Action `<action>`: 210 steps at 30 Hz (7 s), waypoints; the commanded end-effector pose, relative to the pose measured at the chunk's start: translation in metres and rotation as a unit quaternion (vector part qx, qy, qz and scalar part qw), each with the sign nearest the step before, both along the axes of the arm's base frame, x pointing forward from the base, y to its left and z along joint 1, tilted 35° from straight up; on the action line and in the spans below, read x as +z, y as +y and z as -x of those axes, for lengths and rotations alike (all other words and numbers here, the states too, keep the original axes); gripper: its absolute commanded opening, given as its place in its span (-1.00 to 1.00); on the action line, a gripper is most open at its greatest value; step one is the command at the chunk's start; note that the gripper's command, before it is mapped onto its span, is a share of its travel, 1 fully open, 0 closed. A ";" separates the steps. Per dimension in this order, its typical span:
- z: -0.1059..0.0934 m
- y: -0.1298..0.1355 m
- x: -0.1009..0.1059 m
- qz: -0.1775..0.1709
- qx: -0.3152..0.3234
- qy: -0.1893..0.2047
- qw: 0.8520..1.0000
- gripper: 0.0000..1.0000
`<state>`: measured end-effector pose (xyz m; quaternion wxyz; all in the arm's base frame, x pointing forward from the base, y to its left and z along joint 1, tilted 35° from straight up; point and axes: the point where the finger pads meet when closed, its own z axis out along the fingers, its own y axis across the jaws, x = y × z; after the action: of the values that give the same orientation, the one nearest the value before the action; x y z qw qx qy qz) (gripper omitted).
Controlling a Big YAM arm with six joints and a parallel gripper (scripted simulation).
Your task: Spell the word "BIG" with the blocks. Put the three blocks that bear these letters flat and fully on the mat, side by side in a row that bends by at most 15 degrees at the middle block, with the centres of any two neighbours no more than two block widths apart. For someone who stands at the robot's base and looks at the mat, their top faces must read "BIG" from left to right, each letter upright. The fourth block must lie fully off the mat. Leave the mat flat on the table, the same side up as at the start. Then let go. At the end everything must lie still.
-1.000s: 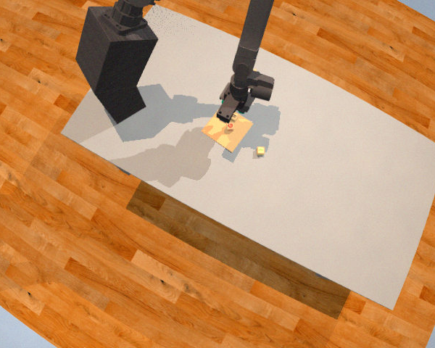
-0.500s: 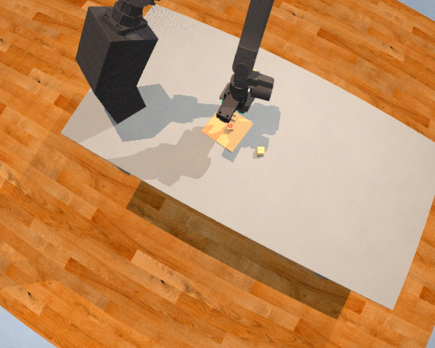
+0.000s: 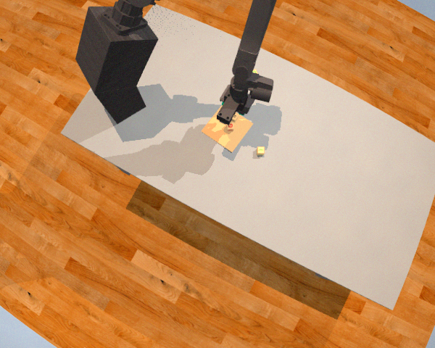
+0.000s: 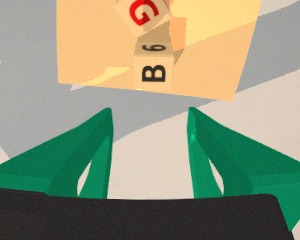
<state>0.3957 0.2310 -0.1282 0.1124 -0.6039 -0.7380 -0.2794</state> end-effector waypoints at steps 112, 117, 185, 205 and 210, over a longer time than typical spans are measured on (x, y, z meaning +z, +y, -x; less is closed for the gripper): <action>-0.009 0.036 -0.061 0.002 -0.005 0.005 1.000 -0.21; -0.009 0.036 -0.061 0.002 -0.005 0.005 1.000 -0.21; 0.008 -0.018 0.028 0.002 0.003 0.001 1.000 -0.60; 0.005 -0.026 0.021 -0.003 -0.026 0.014 1.000 -0.60; 0.005 -0.026 0.021 -0.002 -0.023 0.012 1.000 -0.60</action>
<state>0.3869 0.2117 -0.1054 0.1175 -0.6165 -0.7285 -0.2747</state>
